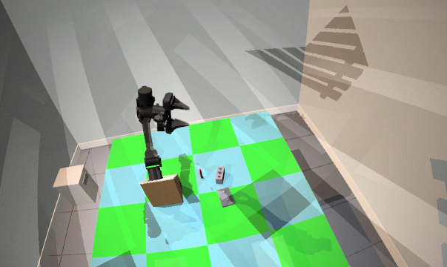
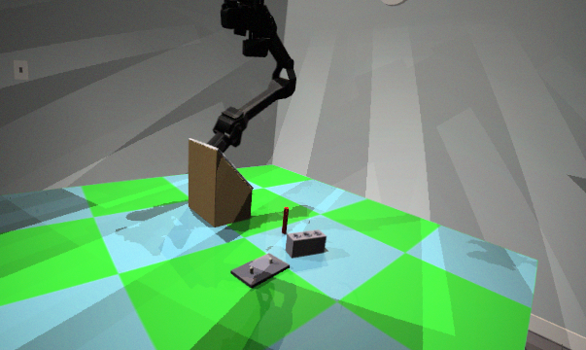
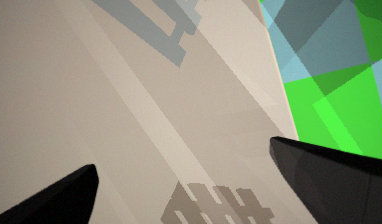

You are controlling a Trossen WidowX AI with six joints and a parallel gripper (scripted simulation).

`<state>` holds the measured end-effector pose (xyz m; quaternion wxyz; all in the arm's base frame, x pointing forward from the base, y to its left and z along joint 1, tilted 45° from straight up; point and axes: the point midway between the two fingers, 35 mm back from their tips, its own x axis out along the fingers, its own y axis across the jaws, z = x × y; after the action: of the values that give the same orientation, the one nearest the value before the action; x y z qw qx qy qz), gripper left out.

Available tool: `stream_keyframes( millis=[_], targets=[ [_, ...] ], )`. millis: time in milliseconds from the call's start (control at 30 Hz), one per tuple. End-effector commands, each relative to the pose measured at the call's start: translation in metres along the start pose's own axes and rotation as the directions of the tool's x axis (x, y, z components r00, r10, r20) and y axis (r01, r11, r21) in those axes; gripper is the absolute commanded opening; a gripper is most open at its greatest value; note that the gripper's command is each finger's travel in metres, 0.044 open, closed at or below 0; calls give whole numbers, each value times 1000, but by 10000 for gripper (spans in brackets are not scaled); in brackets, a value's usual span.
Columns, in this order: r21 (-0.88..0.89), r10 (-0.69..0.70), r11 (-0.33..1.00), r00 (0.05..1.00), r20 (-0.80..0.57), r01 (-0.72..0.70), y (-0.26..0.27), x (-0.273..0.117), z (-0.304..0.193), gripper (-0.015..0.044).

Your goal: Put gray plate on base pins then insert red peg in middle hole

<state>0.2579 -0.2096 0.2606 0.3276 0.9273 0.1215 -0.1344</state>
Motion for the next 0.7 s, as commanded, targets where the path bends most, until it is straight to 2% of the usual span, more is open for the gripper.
stream_keyframes(
  millis=[0,333,667],
  targets=[
    [-469,-211,865,977,-16,179,-36,62,-8,440],
    [-821,-410,535,911,-47,199,-83,110,-22,440],
    [-989,-589,141,806,-56,34,-138,145,-37,440]
  ],
)
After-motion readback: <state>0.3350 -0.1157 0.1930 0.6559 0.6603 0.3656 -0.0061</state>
